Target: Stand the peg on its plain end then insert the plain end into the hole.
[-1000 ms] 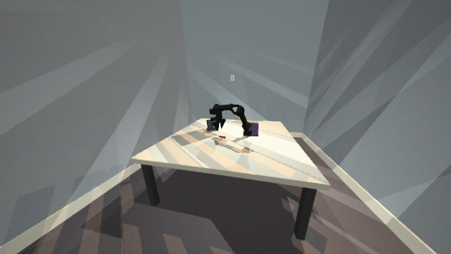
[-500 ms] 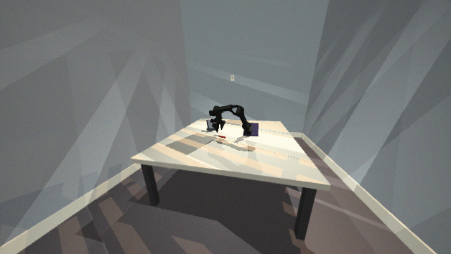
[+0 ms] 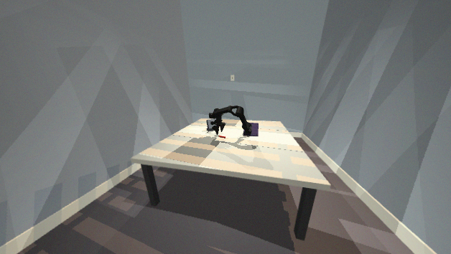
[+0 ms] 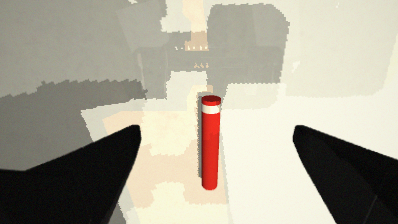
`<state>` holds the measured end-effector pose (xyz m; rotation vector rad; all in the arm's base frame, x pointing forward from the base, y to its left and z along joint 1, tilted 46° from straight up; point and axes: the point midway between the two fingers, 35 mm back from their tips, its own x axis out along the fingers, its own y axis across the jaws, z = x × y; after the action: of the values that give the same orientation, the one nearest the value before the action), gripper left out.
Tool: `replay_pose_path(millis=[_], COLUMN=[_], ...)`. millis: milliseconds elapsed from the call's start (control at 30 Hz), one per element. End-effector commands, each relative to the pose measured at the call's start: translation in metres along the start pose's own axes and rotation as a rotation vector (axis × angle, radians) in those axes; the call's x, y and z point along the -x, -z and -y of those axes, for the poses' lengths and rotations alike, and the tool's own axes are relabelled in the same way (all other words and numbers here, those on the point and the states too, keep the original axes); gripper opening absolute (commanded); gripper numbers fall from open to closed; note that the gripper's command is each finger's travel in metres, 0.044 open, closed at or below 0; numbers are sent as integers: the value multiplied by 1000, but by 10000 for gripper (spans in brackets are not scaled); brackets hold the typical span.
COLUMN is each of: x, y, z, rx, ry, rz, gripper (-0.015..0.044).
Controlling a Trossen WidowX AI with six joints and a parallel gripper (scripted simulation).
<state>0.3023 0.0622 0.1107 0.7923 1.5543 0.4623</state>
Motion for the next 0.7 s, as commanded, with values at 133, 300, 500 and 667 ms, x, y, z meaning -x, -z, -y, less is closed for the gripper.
replay_pose_path(millis=[133, 300, 500, 667], x=[-14, -21, -31, -35], y=[1, 2, 3, 3], z=[-1, -1, -2, -2], rx=[-3, -2, -2, -2], ry=[-7, -8, -10, -11], rz=[1, 1, 0, 0], gripper=[440, 440, 440, 414])
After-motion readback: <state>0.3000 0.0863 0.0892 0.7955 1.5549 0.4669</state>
